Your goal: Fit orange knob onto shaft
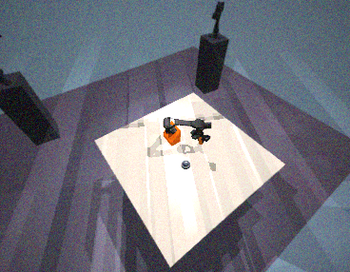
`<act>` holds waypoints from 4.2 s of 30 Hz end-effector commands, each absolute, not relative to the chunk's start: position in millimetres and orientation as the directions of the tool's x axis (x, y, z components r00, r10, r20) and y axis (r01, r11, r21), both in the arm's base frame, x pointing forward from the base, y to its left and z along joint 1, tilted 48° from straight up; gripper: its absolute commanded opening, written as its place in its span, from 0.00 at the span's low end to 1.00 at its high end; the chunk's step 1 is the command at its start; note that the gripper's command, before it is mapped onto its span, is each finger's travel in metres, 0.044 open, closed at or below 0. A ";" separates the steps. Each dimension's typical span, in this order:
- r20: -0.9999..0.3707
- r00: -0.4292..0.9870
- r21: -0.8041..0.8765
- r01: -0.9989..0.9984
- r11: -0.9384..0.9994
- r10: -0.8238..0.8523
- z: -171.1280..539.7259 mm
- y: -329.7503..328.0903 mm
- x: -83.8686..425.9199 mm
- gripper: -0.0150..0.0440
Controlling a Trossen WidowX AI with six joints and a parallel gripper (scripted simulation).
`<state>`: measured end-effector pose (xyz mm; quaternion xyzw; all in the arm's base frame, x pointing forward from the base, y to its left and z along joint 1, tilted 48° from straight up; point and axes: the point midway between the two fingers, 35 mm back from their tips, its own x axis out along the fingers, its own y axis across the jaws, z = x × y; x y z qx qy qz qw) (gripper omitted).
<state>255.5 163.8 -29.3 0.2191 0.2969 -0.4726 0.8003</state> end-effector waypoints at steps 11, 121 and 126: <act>-0.628 0.636 0.279 0.723 0.632 -0.449 -6.4 186.2 236.0 0.25; -0.686 0.368 0.060 0.888 0.455 -0.628 -36.6 161.5 242.0 0.25; -0.688 0.270 -0.013 0.923 0.384 -0.674 -42.6 155.6 246.0 0.25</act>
